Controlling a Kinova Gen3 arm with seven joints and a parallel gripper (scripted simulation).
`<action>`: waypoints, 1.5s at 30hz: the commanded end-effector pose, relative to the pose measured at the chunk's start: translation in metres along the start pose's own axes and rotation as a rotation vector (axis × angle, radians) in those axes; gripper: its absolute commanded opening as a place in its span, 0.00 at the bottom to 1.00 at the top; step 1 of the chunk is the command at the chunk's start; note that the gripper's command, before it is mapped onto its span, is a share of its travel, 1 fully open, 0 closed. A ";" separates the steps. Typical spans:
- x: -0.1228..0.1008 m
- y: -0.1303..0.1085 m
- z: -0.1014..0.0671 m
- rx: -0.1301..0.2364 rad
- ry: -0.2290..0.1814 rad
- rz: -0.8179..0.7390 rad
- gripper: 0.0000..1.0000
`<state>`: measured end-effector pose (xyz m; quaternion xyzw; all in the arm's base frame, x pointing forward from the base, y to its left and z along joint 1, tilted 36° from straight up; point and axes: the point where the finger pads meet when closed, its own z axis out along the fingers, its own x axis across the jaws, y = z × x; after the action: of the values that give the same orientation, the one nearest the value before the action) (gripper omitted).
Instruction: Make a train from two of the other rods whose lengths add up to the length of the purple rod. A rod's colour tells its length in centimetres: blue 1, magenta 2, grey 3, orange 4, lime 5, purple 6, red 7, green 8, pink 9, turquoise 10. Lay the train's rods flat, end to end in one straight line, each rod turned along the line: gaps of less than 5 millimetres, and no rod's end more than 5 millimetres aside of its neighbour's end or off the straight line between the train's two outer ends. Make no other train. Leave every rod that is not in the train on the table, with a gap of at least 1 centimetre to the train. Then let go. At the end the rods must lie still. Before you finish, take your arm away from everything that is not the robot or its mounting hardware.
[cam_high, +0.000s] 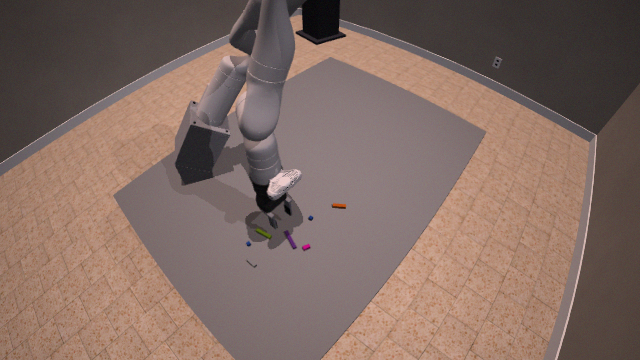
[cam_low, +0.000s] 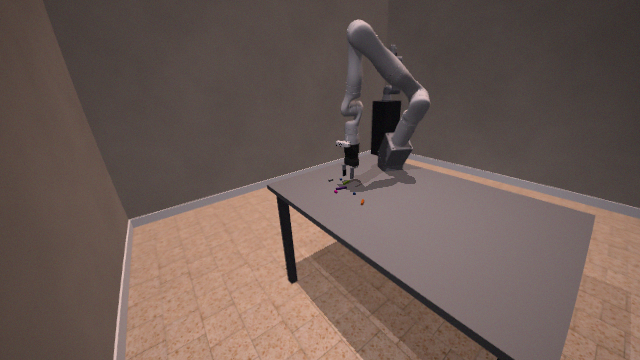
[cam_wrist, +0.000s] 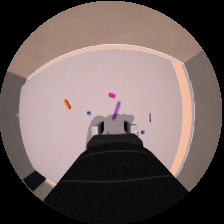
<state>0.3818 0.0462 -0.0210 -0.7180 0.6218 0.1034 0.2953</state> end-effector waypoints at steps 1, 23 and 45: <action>0.000 0.000 0.000 0.001 0.001 0.000 1.00; -0.003 -0.002 0.000 0.000 0.000 -0.053 1.00; -0.048 -0.028 -0.001 -0.003 -0.009 -0.864 1.00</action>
<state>0.3934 0.0849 0.0075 -0.9048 0.2886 -0.0097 0.3131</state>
